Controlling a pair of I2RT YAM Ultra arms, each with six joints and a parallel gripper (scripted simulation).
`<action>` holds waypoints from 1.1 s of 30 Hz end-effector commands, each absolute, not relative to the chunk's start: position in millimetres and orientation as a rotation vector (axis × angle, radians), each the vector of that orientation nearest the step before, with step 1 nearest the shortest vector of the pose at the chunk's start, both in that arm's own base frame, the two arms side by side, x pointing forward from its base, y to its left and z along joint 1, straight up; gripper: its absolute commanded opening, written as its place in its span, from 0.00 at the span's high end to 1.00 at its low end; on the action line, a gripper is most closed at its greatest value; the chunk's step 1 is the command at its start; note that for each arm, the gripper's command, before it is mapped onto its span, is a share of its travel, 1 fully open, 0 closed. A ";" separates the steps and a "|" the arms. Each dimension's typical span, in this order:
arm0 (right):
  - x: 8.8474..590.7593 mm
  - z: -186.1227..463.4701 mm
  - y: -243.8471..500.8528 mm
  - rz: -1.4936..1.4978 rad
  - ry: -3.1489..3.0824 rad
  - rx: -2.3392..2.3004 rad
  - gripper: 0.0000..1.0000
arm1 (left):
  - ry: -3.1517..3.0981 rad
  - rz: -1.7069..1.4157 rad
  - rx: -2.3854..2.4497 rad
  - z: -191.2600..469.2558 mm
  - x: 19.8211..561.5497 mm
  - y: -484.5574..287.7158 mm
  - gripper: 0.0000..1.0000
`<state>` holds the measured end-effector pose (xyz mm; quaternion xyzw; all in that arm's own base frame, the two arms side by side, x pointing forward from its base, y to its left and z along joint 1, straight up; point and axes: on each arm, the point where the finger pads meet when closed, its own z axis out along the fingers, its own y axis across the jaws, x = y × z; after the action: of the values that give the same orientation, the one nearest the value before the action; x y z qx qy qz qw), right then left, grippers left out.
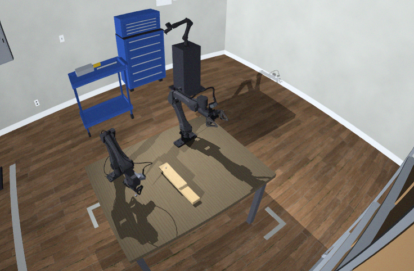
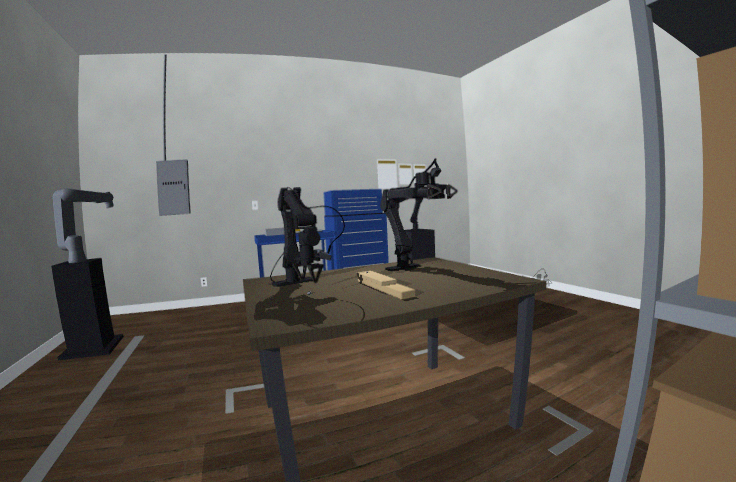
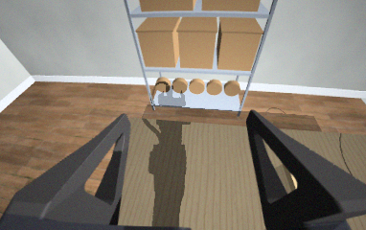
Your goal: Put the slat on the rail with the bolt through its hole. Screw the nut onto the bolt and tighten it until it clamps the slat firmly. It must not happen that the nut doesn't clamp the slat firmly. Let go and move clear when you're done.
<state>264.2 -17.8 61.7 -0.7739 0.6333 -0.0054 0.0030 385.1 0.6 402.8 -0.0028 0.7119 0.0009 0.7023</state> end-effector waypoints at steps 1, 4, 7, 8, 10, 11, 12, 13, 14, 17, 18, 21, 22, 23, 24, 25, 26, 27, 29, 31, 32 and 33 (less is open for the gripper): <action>262.2 63.3 -18.8 -0.012 1.990 -2.424 0.00 | 1.559 0.000 0.000 411.7 380.6 1.0 0.00; 262.2 63.3 -18.8 -0.012 1.990 -2.424 0.00 | 1.559 0.000 0.000 411.7 380.6 1.0 0.00; 261.7 62.5 -18.9 -0.009 1.990 -2.424 0.00 | 1.559 0.000 0.000 411.7 380.6 1.0 0.00; 261.7 61.9 -19.0 -0.008 1.991 -2.424 0.00 | 1.559 0.000 0.000 411.7 380.6 1.0 0.00; 261.8 60.5 -19.0 -0.008 1.991 -2.424 0.00 | 1.559 0.000 0.000 411.7 380.6 1.0 0.00; 261.9 59.8 -19.0 -0.008 1.991 -2.424 0.00 | 1.559 0.000 0.000 411.7 380.6 1.0 0.00; 262.0 59.1 -19.0 -0.008 1.991 -2.424 0.00 | 1.559 0.000 0.000 411.7 380.6 1.0 0.00; 262.1 58.4 -19.0 -0.008 1.991 -2.424 0.00 | 1.559 0.000 0.000 411.7 380.6 1.0 0.00; 262.1 58.4 -19.0 -0.008 1.991 -2.424 0.00 | 1.559 0.000 0.000 411.7 380.6 1.0 0.00; 262.2 56.9 -19.1 -0.007 1.991 -2.424 0.00 | 1.559 0.000 0.000 411.7 380.6 1.0 0.00; 262.3 56.2 -19.1 -0.007 1.991 -2.424 0.00 | 1.559 0.000 0.000 411.7 380.6 1.0 0.00; 262.6 54.1 -19.1 -0.007 1.991 -2.424 0.00 | 1.559 0.000 0.000 411.7 380.6 1.0 0.00; 262.6 53.4 -19.1 -0.007 1.991 -2.424 0.00 | 1.559 0.000 0.000 411.7 380.6 1.0 0.00; 262.7 52.7 -19.1 -0.007 1.991 -2.424 0.00 | 1.559 0.000 0.000 411.7 380.6 1.0 0.00; 262.8 52.0 -19.2 -0.007 1.991 -2.424 0.00 | 1.559 0.000 0.000 411.7 380.6 1.0 0.00; 262.8 51.3 -19.2 -0.006 1.991 -2.424 0.00 | 1.559 0.000 0.000 411.7 380.6 1.0 0.00; 262.9 50.6 -19.2 -0.006 1.991 -2.424 0.00 | 1.559 0.000 0.000 411.7 380.6 1.0 0.00; 263.0 49.9 -19.2 -0.006 1.991 -2.424 0.00 | 1.559 0.000 0.000 411.7 380.6 1.0 0.00; 263.1 48.4 -19.2 -0.006 1.991 -2.424 0.00 | 1.559 0.000 0.000 411.7 380.6 1.0 0.00; 263.1 47.7 -19.2 -0.006 1.991 -2.424 0.00 | 1.559 0.000 0.000 411.7 380.6 1.0 0.00; 263.1 47.7 -19.2 -0.006 1.991 -2.424 0.00 | 1.559 0.000 0.000 411.7 380.6 1.0 0.00; 263.2 47.0 -19.3 -0.006 1.991 -2.424 0.00 | 1.559 0.000 0.000 411.7 380.6 1.0 0.00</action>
<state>261.8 -17.6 51.1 -0.7739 0.6333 0.0001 -0.0008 385.1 0.6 402.8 -0.0028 0.7119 0.0009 0.7023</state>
